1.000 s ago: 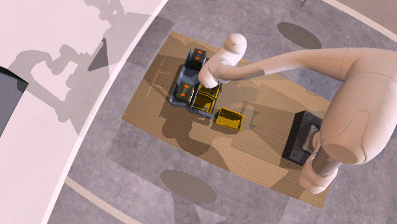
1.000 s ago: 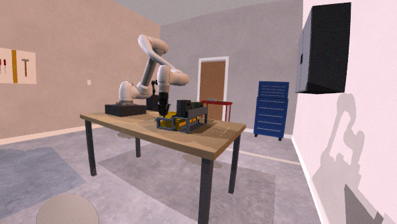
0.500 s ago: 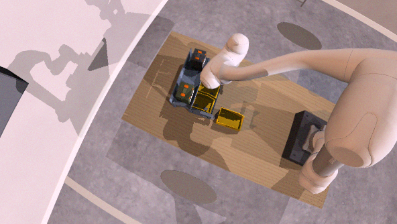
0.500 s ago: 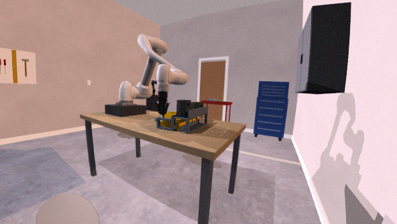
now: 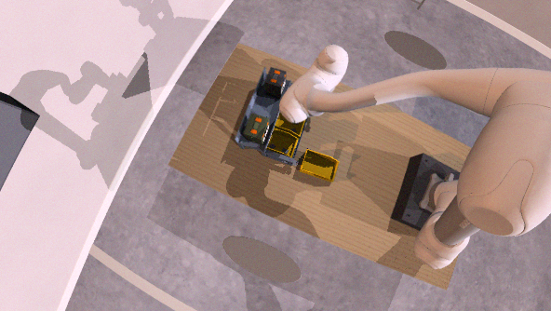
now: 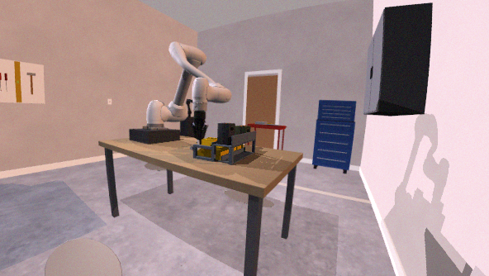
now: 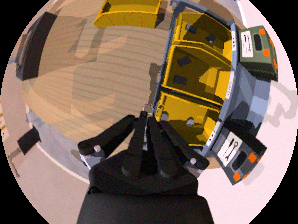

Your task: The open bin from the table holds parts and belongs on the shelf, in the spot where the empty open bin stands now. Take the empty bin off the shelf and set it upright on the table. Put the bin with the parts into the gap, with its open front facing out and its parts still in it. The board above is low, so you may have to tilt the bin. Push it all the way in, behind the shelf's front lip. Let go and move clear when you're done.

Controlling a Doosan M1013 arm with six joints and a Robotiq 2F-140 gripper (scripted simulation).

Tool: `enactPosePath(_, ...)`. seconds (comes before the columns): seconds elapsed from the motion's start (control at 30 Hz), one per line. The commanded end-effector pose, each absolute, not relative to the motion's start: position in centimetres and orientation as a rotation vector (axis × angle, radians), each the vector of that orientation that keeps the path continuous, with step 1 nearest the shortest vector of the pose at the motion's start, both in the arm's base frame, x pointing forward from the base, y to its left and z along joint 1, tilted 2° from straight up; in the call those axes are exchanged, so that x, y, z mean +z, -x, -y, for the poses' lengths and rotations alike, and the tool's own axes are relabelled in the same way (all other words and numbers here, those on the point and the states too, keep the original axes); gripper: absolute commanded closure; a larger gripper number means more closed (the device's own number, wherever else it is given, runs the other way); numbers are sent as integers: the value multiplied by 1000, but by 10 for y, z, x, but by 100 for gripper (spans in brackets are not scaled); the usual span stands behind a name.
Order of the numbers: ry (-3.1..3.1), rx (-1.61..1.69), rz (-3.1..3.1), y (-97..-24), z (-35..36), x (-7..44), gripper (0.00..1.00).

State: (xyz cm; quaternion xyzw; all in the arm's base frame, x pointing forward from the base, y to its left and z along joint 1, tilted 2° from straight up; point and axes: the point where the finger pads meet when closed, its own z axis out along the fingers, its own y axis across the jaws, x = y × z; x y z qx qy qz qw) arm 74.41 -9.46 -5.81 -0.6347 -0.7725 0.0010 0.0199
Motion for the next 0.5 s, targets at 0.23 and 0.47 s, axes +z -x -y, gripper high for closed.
enactPosePath(0.23,1973,-4,2391,-745,97,-3,90)
enactPosePath(0.47,1973,-4,2391,-745,97,1,90)
